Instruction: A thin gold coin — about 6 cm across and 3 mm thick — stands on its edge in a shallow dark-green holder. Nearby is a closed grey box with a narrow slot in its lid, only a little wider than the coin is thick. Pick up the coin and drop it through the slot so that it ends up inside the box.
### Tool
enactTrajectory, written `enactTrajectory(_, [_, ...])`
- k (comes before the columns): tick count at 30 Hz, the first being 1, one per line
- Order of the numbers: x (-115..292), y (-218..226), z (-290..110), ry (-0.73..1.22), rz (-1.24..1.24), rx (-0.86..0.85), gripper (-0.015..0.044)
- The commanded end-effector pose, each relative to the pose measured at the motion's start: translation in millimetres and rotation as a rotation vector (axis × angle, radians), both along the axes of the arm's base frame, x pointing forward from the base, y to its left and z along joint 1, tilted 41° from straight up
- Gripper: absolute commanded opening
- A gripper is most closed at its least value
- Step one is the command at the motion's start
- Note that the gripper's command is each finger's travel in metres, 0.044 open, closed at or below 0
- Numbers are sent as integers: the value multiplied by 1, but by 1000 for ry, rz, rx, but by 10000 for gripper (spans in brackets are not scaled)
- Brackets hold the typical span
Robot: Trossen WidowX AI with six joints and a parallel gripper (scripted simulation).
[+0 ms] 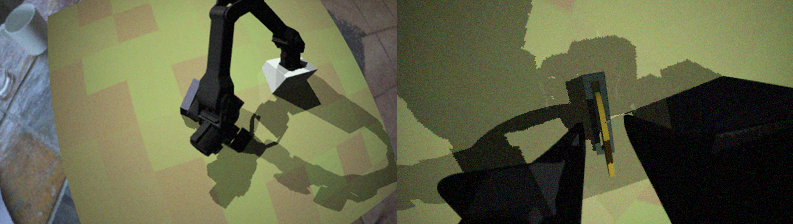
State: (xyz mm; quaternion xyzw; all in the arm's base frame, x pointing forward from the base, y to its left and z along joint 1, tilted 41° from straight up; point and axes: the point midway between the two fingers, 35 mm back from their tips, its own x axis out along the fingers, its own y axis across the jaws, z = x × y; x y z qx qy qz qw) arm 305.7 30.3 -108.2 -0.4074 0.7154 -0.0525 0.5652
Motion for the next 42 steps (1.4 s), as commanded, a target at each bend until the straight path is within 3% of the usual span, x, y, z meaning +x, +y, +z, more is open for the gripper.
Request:
enactTrajectory(1, [-5, -8, -7, 16, 0, -11, 161])
enactTrajectory(9, [-6, -13, -13, 16, 0, -12, 161])
enactTrajectory(15, [-6, -13, -13, 16, 0, -12, 3])
enactTrajectory(42, [-2, 7, 7, 15, -1, -4, 0])
